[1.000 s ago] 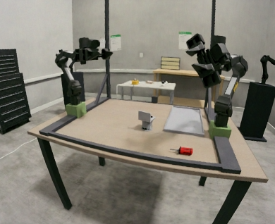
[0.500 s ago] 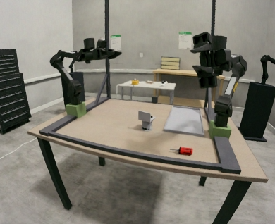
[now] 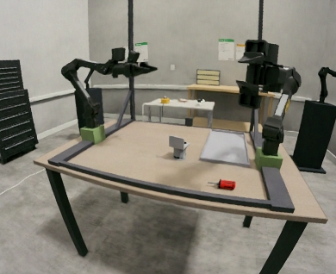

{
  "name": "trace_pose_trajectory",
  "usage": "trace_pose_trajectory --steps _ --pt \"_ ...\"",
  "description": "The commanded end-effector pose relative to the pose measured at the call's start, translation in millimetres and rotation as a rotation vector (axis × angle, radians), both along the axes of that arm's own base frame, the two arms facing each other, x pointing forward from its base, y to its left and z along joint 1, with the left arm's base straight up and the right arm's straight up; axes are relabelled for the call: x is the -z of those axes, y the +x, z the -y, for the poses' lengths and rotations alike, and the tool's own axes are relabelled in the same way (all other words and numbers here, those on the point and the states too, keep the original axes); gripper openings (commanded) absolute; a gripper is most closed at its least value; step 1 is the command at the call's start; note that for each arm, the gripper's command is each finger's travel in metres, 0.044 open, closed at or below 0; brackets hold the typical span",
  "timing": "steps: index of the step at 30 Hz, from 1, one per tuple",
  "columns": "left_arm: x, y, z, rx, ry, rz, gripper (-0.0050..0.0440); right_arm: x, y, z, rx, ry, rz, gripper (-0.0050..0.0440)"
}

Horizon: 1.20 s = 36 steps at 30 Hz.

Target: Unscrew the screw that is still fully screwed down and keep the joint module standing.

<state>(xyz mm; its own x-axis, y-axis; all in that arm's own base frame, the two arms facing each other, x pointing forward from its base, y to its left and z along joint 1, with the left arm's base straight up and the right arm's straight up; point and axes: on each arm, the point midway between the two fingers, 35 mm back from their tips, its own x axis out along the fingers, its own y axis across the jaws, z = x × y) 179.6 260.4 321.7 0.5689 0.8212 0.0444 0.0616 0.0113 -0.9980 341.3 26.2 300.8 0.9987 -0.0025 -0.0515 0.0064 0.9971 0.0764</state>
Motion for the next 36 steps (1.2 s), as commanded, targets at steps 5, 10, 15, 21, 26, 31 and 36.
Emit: trace_pose_trajectory --steps 5,10,15,21,26,31,36 --pt "-14 -7 -2 -0.009 -0.075 0.169 0.0215 1 30 6 0.118 0.084 -0.063 0.04" --pt "-13 -9 -3 -0.011 -0.109 0.218 0.0215 9 38 7 0.158 0.098 -0.085 0.04" --pt "-12 -12 -5 -0.016 -0.191 0.343 0.0215 28 57 9 0.259 0.131 -0.141 0.04" --pt "-14 -16 -8 -0.02 -0.269 0.471 0.0215 47 77 10 0.36 0.165 -0.197 0.04" --pt "-5 -13 -10 -0.024 -0.302 0.451 0.0215 52 79 10 0.38 0.166 -0.202 0.04" --pt "30 -4 -18 -0.042 -0.432 0.371 0.0215 74 93 8 0.484 0.171 -0.228 0.04" --pt "67 4 -26 -0.06 -0.561 0.284 0.0215 96 107 7 0.588 0.176 -0.253 0.04"
